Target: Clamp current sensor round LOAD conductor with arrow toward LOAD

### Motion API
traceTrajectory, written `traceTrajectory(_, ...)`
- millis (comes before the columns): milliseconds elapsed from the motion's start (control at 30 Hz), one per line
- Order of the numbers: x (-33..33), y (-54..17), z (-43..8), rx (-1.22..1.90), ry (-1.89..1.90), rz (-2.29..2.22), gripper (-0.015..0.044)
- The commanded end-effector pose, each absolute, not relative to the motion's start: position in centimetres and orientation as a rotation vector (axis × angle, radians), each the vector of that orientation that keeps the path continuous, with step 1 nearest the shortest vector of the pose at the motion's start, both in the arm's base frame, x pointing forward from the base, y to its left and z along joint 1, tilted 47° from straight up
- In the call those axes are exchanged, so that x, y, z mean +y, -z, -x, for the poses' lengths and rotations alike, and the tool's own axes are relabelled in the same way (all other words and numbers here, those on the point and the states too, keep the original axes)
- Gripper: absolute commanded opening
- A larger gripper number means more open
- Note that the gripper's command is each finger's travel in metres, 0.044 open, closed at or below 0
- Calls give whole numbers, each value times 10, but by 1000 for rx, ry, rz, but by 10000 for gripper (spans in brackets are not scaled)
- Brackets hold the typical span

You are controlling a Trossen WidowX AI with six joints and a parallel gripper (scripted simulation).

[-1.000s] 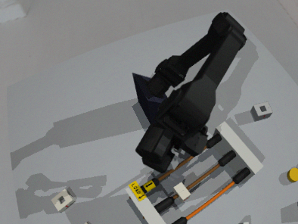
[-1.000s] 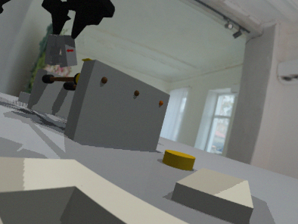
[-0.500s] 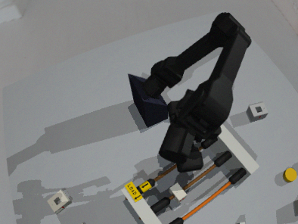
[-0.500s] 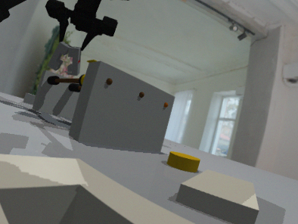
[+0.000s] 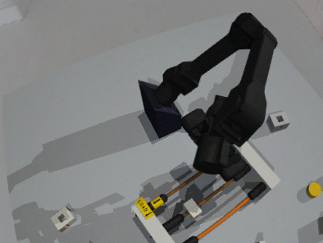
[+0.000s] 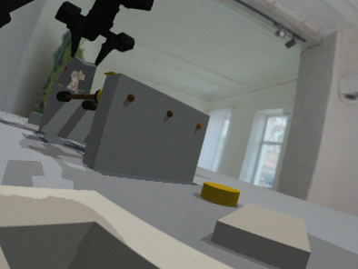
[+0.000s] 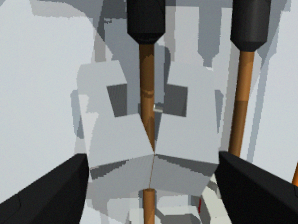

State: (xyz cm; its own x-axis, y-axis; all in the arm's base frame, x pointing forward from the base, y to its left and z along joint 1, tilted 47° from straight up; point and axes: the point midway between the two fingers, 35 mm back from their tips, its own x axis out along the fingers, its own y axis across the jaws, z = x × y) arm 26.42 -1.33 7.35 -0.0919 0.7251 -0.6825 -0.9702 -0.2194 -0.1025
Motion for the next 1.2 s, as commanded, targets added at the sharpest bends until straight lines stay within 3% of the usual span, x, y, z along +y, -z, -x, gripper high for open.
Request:
traceTrajectory(0,-10,-75,-265,423,-1660,764,0)
traceTrajectory(1167,24,-42,-261,420,-1663,763,0)
